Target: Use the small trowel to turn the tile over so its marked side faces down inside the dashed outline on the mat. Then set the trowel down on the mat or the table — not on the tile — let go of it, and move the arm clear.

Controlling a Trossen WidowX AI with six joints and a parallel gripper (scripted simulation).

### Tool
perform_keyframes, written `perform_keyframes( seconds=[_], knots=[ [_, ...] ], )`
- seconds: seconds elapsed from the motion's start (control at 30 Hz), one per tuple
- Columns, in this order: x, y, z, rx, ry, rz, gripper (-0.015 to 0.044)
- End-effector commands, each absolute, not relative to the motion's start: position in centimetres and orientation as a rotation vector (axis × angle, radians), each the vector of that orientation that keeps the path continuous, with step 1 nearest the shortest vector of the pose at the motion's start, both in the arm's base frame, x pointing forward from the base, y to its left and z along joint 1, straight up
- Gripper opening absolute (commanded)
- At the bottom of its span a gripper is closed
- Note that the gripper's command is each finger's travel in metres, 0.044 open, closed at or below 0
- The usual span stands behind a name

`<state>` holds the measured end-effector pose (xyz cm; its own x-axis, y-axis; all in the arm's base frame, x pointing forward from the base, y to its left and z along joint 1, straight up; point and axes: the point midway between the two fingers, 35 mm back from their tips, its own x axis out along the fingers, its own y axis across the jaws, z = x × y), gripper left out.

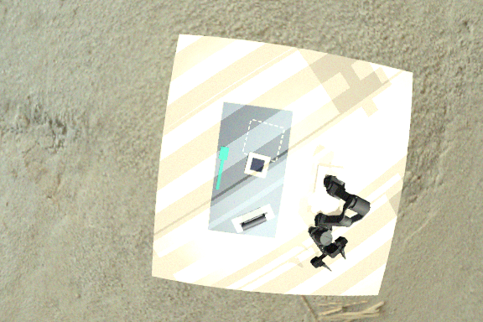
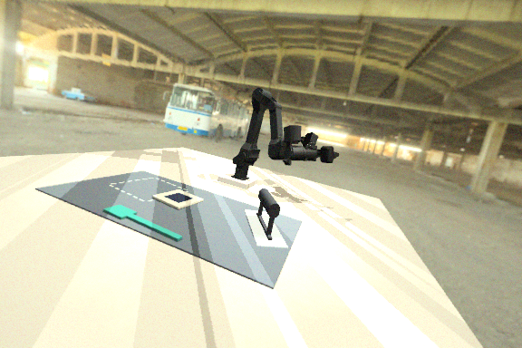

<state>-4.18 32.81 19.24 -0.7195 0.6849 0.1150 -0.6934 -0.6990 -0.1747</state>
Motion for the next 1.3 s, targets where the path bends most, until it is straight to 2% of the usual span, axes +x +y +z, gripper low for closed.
perform_keyframes(
  seconds=[0.0,0.33,0.37,0.67,0.8,1.27],
  knots=[
    [-4.18,32.81,19.24,0.053,-0.264,2.36,0.0374],
    [-4.17,32.82,19.24,0.053,-0.264,2.359,0.0111],
    [-4.17,32.82,19.24,0.053,-0.264,2.359,0.01],
    [-4.18,32.81,19.24,0.053,-0.264,2.36,0.01],
    [-4.18,32.81,19.24,0.053,-0.264,2.36,0.0],
    [-4.18,32.81,19.24,0.053,-0.264,2.36,0.0]
  ],
)
